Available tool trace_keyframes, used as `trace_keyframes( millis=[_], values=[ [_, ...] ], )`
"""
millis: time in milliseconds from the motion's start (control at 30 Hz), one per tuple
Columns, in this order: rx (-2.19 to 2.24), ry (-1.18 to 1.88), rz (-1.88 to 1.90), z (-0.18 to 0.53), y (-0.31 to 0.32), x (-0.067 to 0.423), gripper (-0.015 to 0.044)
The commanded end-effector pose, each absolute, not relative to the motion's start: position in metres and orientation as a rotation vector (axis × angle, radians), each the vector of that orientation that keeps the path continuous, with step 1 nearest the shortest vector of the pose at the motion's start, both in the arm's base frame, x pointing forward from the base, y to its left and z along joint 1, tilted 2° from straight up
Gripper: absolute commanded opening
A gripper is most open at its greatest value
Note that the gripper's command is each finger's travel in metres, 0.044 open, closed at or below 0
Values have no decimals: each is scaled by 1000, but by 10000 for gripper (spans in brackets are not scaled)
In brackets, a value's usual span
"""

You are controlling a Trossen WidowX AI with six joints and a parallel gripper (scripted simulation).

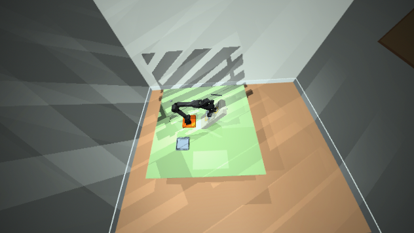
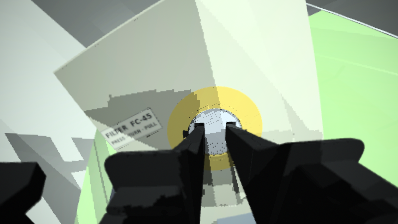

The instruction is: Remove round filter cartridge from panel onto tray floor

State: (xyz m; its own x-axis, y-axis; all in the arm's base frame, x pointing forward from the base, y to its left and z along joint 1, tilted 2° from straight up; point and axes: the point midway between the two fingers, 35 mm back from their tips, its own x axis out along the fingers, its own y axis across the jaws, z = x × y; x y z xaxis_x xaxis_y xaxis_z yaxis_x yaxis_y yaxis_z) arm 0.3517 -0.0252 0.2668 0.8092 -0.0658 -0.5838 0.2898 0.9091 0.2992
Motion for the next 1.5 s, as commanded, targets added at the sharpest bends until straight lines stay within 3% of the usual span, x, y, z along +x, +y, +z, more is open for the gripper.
trace_keyframes(
  millis=[0,1467],
  values=[
    [396,597,-196,264,-26,359,0],
    [394,601,-197,274,-25,344,0]
  ],
)
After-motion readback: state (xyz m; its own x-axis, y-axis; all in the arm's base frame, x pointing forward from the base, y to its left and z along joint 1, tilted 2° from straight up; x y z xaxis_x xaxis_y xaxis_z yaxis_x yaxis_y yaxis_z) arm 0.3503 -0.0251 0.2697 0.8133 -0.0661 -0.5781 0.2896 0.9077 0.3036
